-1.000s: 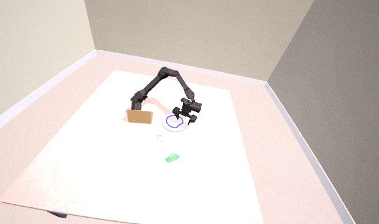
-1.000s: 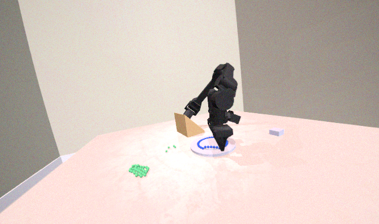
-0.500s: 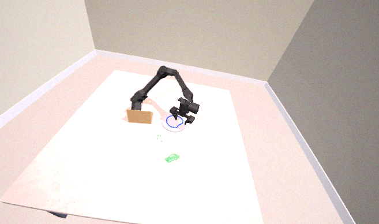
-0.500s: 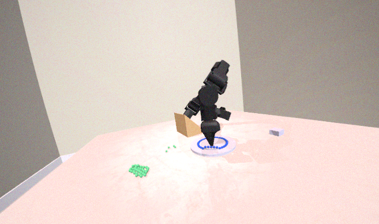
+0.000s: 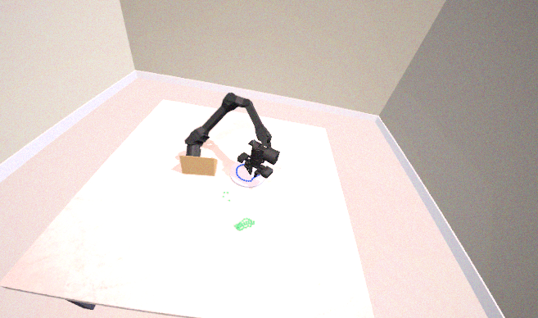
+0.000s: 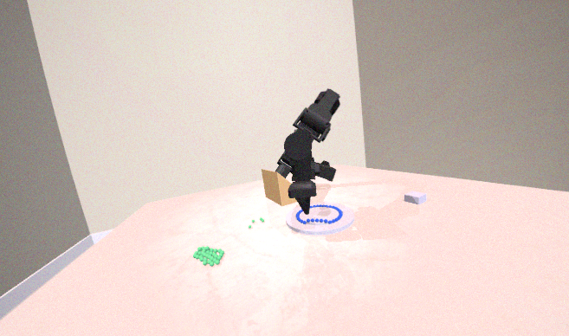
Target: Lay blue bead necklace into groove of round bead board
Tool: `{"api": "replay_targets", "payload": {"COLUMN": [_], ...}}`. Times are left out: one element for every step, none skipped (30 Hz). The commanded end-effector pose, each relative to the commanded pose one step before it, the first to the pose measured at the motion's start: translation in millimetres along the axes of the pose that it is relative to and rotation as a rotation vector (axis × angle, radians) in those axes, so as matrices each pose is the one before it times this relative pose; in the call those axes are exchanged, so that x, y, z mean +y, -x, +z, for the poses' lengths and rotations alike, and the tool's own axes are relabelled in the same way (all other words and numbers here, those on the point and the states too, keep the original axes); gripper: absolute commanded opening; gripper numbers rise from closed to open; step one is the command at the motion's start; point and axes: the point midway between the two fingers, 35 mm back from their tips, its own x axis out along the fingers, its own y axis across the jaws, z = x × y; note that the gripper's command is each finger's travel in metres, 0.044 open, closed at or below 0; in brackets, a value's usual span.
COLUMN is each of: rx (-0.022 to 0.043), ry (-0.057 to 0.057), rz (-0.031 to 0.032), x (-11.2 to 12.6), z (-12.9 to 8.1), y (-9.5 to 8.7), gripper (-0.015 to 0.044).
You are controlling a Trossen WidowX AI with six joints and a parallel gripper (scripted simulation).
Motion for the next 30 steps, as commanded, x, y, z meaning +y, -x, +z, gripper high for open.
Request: {"api": "replay_targets", "payload": {"rx": [-0.00259, -0.00013, -0.00014, -0.00015, -0.00015, -0.00016, -0.00016, -0.00016, -0.00017, -0.00017, -0.00018, -0.00018, -0.00018, -0.00019, -0.00019, -0.00019, -0.00016, -0.0001, -0.00003, 0.00478, 0.0, 0.0, 0.0, 0.0, 0.0, 0.0, 0.0, 0.0, 0.0, 0.0], "ry": [-0.002, -0.0002, -0.0003, -0.0003, -0.0003, -0.0003, -0.0003, -0.0003, -0.0003, -0.0003, -0.0003, -0.0003, -0.0002, -0.0002, -0.0002, -0.0002, -0.0002, -0.0001, 0.0, 0.0049, 0.0, 0.0, 0.0, 0.0, 0.0, 0.0, 0.0, 0.0, 0.0, 0.0], "rz": [-0.00456, 0.00028, 0.00031, 0.00032, 0.00033, 0.00033, 0.00034, 0.00035, 0.00036, 0.00037, 0.00037, 0.00038, 0.00039, 0.0004, 0.0004, 0.00041, 0.00034, 0.00021, 0.00007, -0.0005, 0.0, 0.0, 0.0, 0.0, 0.0, 0.0, 0.0, 0.0, 0.0, 0.0], "x": [-0.85, 0.03, 0.05, 0.06, 0.06, 0.07, 0.08, 0.09, 0.1, 0.11, 0.12, 0.13, 0.14, 0.15, 0.16, 0.17, 0.14, 0.09, 0.03, -0.49, 0.0, 0.0, 0.0, 0.0, 0.0, 0.0, 0.0, 0.0, 0.0, 0.0], "z": [-0.44, 0.01, 0.01, 0.01, 0.01, 0.0, 0.0, 0.0, 0.0, 0.0, -0.01, -0.01, -0.01, -0.01, -0.02, -0.02, -0.02, -0.01, 0.0, 0.08, 0.0, 0.0, 0.0, 0.0, 0.0, 0.0, 0.0, 0.0, 0.0, 0.0], "y": [-1.29, -1.56, -1.66, -1.68, -1.67, -1.67, -1.67, -1.67, -1.66, -1.66, -1.66, -1.66, -1.65, -1.65, -1.65, -1.64, -1.34, -0.81, -0.27, 2.31, 0.0, 0.0, 0.0, 0.0, 0.0, 0.0, 0.0, 0.0, 0.0, 0.0], "gripper": [0.012, 0.012, 0.012, 0.012, 0.012, 0.012, 0.012, 0.012, 0.012, 0.012, 0.012, 0.012, 0.012, 0.012, 0.012, 0.012, 0.012, 0.012, 0.012, 0.0094, 0.0067, 0.0041, 0.0015, 0.0, 0.0, 0.0, 0.0, 0.0, 0.0, 0.0]}}
